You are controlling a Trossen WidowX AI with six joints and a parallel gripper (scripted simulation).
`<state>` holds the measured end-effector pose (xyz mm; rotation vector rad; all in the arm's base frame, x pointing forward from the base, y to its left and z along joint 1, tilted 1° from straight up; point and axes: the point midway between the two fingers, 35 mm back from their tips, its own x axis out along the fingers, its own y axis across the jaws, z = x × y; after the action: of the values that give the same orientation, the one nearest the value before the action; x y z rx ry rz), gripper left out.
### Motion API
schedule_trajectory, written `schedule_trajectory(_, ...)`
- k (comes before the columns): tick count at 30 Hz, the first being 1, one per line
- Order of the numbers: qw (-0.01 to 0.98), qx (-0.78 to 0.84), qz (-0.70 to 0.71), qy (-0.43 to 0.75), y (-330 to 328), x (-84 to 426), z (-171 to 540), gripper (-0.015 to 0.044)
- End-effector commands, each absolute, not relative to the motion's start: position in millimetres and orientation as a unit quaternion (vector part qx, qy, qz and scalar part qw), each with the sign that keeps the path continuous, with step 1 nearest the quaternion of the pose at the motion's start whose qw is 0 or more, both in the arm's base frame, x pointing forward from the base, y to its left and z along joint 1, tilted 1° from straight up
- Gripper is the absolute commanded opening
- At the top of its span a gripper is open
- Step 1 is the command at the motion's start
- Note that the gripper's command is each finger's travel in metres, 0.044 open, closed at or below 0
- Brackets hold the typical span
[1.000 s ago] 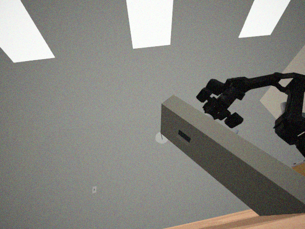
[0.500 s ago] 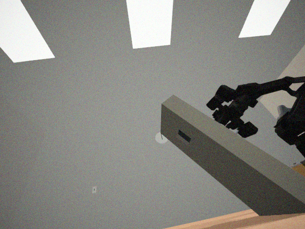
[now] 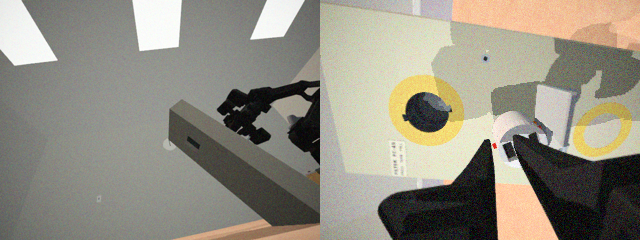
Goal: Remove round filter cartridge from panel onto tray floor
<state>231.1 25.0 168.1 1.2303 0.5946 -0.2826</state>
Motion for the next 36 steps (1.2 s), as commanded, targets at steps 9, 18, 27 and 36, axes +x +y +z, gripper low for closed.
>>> schedule_trajectory(9,0.767,0.565,-0.128,0.276,29,266,231,0.0089)
schedule_trajectory(18,0.768,0.567,-0.125,0.271,27,266,288,0.0273)
schedule_trajectory(27,0.838,0.417,-0.102,0.337,30,259,274,0.0305)
schedule_trajectory(36,0.871,0.007,0.045,0.488,34,229,188,0.0305)
